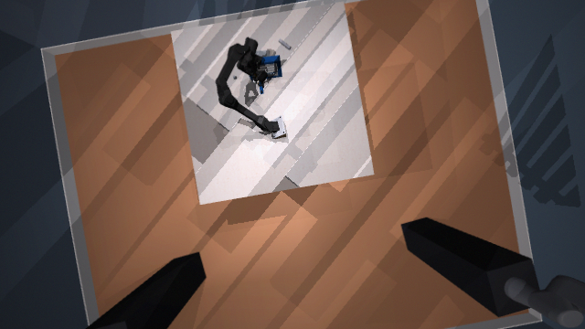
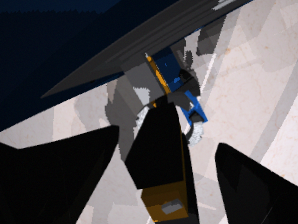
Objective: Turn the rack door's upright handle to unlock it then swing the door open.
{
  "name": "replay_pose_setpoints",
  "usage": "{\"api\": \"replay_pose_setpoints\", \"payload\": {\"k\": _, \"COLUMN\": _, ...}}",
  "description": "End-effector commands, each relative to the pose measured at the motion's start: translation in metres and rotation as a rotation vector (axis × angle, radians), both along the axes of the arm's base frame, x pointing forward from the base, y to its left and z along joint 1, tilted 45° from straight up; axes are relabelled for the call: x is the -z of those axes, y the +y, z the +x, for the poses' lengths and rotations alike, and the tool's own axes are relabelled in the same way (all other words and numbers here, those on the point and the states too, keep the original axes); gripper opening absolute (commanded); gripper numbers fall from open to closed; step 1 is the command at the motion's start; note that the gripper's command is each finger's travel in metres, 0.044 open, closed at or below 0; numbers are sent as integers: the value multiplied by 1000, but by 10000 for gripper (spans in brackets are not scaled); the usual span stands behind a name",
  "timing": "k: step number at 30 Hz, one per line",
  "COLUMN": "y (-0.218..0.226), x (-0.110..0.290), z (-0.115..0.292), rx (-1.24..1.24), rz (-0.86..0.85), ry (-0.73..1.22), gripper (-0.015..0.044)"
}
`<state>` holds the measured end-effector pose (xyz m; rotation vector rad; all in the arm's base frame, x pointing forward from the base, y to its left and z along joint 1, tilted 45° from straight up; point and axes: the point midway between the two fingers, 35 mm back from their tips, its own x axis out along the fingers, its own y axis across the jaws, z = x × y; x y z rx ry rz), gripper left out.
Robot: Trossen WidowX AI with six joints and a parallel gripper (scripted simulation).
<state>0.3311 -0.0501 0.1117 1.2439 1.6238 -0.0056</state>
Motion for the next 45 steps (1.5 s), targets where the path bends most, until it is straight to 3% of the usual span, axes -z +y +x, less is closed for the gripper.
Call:
{"api": "replay_pose_setpoints", "payload": {"k": 1, "y": 0, "x": 1, "z": 0, "rx": 158, "rz": 14, "ry": 159, "gripper": 294}}
{"api": "replay_pose_setpoints", "payload": {"k": 19, "y": 0, "x": 1, "z": 0, "rx": 768, "rz": 85, "ry": 760, "gripper": 294}}
{"api": "replay_pose_setpoints", "payload": {"k": 28, "y": 0, "x": 1, "z": 0, "rx": 774, "rz": 86, "ry": 766, "gripper": 294}}
{"api": "replay_pose_setpoints", "payload": {"k": 45, "y": 0, "x": 1, "z": 0, "rx": 774, "rz": 86, "ry": 766, "gripper": 181}}
